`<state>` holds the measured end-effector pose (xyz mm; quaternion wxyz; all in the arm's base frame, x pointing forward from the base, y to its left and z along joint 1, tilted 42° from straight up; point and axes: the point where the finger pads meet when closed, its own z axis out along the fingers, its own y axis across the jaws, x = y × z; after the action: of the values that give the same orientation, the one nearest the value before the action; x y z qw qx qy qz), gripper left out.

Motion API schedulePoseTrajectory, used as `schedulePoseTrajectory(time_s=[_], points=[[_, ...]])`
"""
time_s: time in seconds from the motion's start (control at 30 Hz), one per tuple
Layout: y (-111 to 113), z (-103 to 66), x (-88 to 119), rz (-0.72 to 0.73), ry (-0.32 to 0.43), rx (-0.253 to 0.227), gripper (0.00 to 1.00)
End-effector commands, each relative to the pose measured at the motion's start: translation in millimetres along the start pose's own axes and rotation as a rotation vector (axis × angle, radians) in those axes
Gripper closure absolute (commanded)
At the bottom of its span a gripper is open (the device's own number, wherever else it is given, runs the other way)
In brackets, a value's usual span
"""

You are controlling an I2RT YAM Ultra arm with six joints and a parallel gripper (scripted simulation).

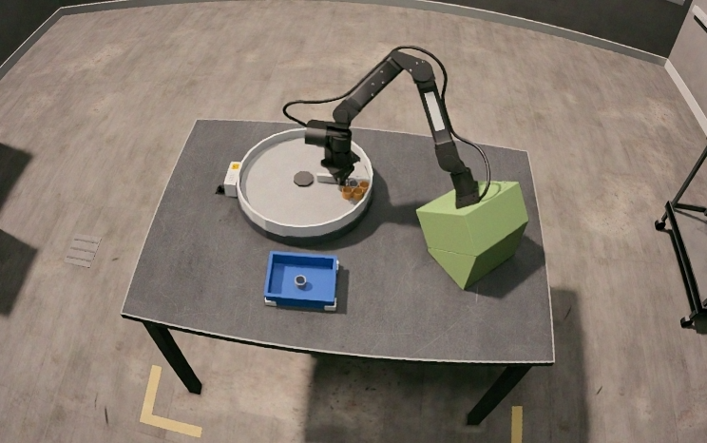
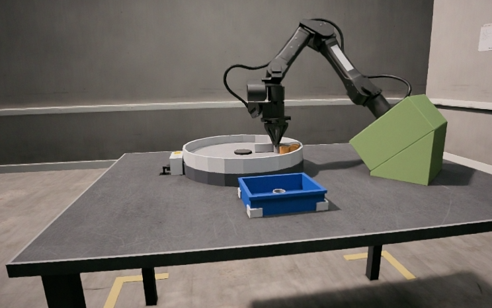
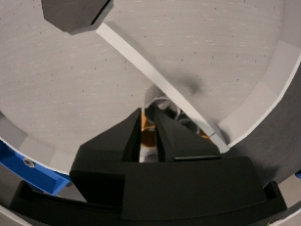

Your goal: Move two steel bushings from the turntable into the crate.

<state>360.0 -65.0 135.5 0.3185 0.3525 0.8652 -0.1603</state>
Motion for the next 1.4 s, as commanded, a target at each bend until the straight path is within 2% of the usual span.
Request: schedulePoseTrajectory(time_s=[0.0,0.1,1.23,1.37], points=[[-3,-6.3,7,-0.011,-0.001,0.002,0.87],[2,-6.0,2,-0.008,-0.008,-0.004,0.87],[2,-5.7,2,-0.008,-0.008,-0.004,0.87],[2,7.1,11,-0.028,0.011,0.004,0.87]])
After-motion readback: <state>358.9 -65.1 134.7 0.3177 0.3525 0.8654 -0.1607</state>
